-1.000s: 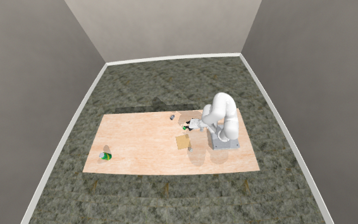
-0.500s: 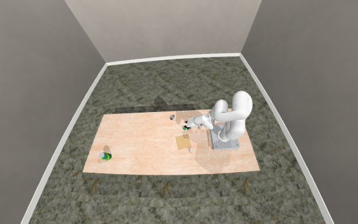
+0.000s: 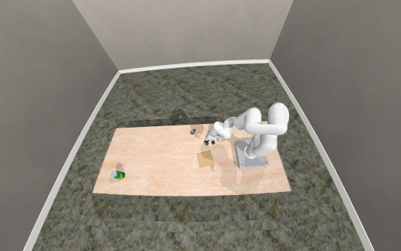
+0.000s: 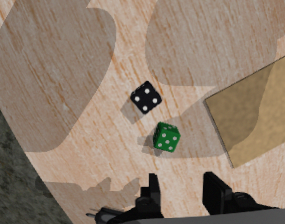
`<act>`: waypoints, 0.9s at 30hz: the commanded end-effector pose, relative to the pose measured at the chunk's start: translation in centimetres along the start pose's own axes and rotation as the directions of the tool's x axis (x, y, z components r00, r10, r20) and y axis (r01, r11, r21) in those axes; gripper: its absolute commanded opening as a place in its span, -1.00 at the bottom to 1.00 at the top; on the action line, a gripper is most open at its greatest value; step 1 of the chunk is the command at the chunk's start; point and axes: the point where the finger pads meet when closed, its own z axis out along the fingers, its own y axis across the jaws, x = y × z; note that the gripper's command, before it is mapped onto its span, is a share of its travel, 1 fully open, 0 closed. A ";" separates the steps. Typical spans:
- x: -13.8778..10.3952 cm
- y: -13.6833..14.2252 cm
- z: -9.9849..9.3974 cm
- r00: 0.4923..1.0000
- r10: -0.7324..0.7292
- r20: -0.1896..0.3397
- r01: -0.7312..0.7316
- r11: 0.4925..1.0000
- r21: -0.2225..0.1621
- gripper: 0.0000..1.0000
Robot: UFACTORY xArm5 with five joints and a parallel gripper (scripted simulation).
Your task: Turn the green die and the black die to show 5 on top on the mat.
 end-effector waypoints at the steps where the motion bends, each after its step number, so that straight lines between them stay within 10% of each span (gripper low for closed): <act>1: -0.9 0.0 0.3 0.989 0.000 -0.146 0.000 1.000 0.000 -0.05; 8: -1.7 0.0 0.2 0.957 -0.001 -0.289 0.001 1.000 0.000 -0.05; 15: -1.8 0.0 0.1 0.946 -0.001 -0.324 0.001 1.000 0.000 -0.05; 16: -1.8 0.0 0.1 0.946 -0.001 -0.324 0.001 1.000 0.000 1.00; 27: -1.8 0.0 0.1 0.946 -0.003 -0.324 0.003 1.000 -0.001 1.00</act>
